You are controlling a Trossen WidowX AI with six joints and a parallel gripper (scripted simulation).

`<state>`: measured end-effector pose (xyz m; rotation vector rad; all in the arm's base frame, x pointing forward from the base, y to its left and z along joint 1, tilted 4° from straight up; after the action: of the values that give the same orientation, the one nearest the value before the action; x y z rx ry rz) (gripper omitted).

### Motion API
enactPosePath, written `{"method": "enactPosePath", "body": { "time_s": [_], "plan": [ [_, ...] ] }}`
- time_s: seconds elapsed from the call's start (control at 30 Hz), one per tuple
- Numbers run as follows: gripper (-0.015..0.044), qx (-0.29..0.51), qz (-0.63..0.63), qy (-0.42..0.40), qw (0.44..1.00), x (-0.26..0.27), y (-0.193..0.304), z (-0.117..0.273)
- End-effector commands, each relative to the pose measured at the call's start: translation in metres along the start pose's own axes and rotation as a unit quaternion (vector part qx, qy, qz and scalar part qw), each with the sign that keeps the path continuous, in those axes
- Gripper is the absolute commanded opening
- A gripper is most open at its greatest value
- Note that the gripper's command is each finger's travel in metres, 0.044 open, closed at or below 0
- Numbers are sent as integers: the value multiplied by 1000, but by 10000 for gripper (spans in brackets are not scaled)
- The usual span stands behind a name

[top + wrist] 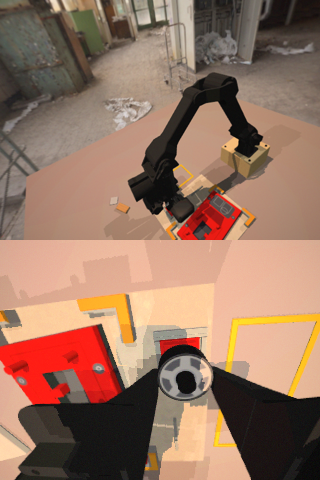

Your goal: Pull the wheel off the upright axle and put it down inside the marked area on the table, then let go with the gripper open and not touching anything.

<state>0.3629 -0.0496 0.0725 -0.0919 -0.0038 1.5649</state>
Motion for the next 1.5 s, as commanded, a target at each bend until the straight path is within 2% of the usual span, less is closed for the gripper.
{"method": "enactPosePath", "body": {
  "time_s": [0.0, 1.47],
  "plan": [
    [0, 0, 0, 0, 1000, 0, 0, 4],
    [0, -3, 1, 1, 1000, 0, 0, 18]
  ]
}}
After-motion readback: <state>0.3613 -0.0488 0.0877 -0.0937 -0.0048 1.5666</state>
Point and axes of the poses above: the point midway between the two fingers, 35 mm back from their tips, its own z axis back along the fingers, its own x axis across the jaws, y = z × x, the point moved 6 cm from there along z, back along the fingers, and after that the axes turned 2 degrees about z, right-handed, at the moved point
